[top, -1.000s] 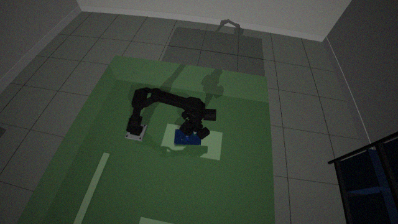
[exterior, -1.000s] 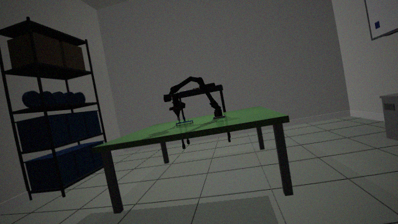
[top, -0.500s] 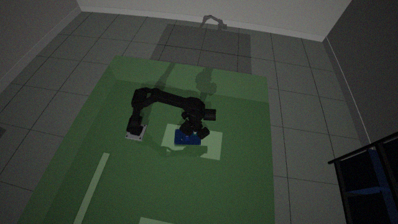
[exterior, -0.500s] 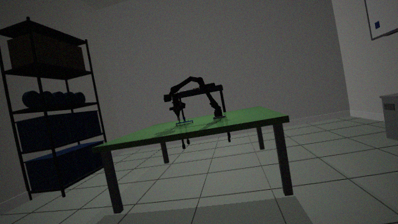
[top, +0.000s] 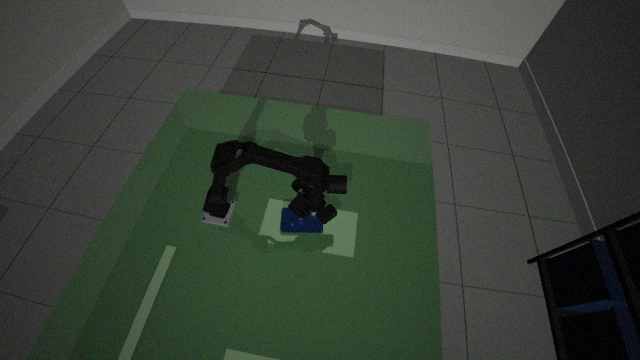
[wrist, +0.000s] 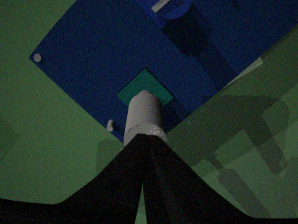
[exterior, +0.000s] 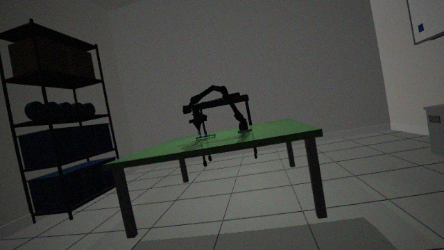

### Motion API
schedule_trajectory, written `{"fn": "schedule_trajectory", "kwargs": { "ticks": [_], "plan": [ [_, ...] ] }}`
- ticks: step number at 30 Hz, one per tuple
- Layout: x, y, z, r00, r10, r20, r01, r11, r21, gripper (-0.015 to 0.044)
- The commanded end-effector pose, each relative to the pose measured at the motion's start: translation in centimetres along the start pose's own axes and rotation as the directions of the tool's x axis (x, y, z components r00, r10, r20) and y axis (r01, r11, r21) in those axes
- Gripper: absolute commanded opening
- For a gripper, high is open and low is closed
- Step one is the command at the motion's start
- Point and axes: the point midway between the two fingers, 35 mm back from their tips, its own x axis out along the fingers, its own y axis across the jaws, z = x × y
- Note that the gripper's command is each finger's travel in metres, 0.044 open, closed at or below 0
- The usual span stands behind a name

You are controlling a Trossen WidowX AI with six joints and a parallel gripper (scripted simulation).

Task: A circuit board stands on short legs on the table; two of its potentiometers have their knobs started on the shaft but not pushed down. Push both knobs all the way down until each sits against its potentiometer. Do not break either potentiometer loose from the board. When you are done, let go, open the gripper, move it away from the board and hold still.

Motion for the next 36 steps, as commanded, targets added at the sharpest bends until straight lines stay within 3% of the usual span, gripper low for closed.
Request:
{"fn": "schedule_trajectory", "kwargs": {
  "ticks": [1,36],
  "plan": [
    [1.14,0.1,-0.01,1.0,-0.006,0.014,0.006,1.0,0.005,0.0],
    [1.74,0.1,0.0,1.0,-0.006,0.014,0.006,1.0,0.005,0.0]
  ]
}}
